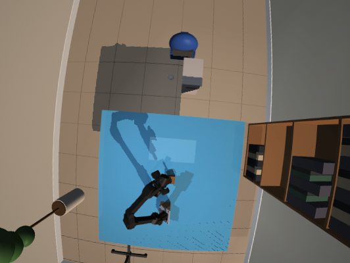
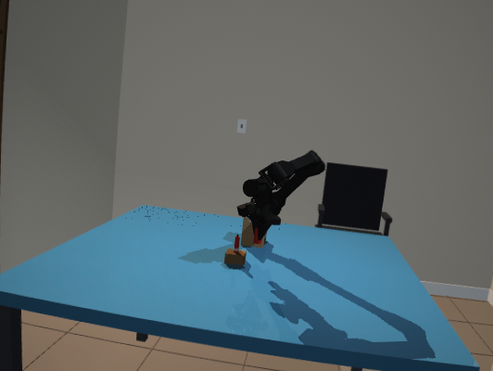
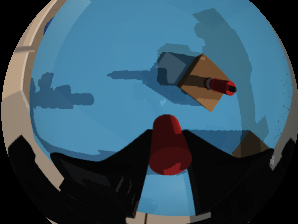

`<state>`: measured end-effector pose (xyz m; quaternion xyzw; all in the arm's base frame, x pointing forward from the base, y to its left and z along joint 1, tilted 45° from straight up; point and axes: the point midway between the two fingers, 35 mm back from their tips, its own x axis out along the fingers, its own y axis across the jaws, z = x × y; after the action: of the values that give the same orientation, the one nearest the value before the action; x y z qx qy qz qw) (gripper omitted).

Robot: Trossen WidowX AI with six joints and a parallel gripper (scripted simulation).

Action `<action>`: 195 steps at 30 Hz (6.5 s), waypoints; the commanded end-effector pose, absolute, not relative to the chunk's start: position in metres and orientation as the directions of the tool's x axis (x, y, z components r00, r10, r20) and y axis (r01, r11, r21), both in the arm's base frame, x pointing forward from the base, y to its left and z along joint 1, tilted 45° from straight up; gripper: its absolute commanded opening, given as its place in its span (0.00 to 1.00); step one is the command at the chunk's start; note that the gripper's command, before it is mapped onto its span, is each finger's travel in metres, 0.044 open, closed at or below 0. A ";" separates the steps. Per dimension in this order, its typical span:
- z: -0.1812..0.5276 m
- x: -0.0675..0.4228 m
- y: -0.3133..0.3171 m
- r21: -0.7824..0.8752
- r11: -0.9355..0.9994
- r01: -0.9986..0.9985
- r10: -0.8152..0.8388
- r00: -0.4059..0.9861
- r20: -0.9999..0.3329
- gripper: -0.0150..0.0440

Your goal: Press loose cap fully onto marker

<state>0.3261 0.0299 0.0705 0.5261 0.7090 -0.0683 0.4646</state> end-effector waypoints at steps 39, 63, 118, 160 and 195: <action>0.026 0.297 -0.038 0.389 0.437 0.811 0.693 -0.027 -0.720 0.25; -0.001 0.296 -0.011 0.391 0.436 0.811 0.694 -0.027 -0.719 0.25; 0.045 0.296 -0.056 0.632 0.676 0.379 0.691 -0.029 -0.722 0.69; 0.025 0.295 -0.035 0.694 0.717 -0.065 0.694 -0.028 -0.720 0.25; 0.080 0.297 -0.090 0.689 0.722 -0.065 0.689 -0.031 -0.724 0.34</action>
<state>0.2984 -0.0866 0.0776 0.2390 0.6548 0.2858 0.6576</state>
